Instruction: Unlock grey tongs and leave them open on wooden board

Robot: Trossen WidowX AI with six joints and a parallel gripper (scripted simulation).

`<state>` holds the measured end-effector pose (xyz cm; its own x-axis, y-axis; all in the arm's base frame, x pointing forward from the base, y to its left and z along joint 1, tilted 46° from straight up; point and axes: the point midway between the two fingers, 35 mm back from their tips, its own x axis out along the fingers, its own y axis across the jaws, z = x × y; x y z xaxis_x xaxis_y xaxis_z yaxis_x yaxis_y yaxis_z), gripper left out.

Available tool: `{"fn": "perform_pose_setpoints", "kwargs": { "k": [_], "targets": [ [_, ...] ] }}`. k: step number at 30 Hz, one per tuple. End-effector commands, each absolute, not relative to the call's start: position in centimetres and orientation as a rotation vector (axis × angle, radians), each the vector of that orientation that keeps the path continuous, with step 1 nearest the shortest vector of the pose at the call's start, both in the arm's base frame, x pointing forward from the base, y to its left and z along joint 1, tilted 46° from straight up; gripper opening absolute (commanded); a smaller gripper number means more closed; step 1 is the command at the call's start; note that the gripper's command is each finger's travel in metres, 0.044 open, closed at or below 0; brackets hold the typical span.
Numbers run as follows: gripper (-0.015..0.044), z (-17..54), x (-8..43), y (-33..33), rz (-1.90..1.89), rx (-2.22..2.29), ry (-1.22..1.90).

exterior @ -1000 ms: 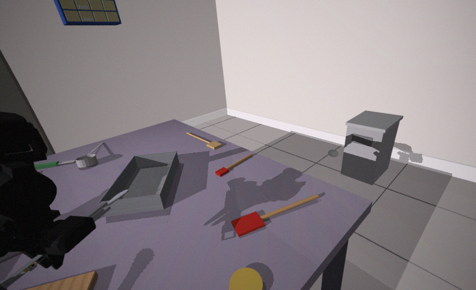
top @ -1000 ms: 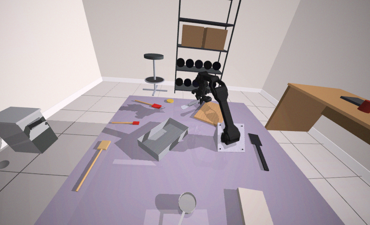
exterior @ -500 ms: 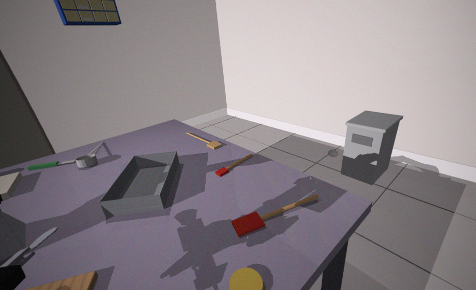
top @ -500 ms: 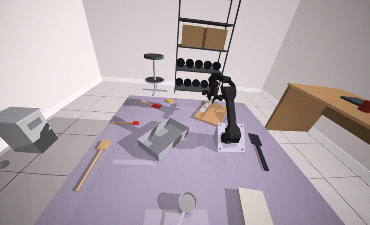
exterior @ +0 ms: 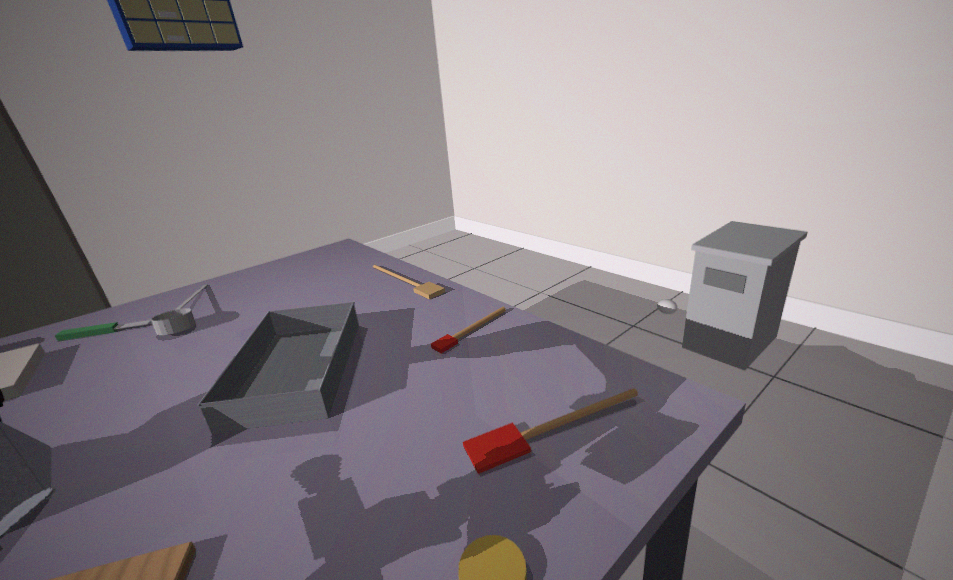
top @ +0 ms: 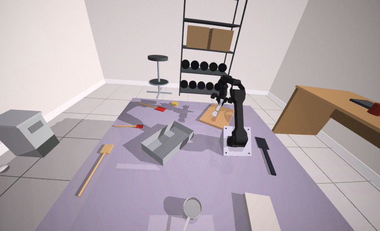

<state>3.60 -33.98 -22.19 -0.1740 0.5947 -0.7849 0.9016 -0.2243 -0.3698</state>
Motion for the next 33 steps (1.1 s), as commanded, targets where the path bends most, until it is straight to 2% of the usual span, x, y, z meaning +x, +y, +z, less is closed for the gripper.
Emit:
{"fn": "perform_pose_setpoints", "kwargs": {
  "k": [1, 33],
  "targets": [
    [-0.015, -22.0, 3.6, -34.5, -1.366, 1.74, 1.7],
    [-0.015, -18.6, 4.8, -39.5, -1.622, 1.159, 1.377]
  ]
}}
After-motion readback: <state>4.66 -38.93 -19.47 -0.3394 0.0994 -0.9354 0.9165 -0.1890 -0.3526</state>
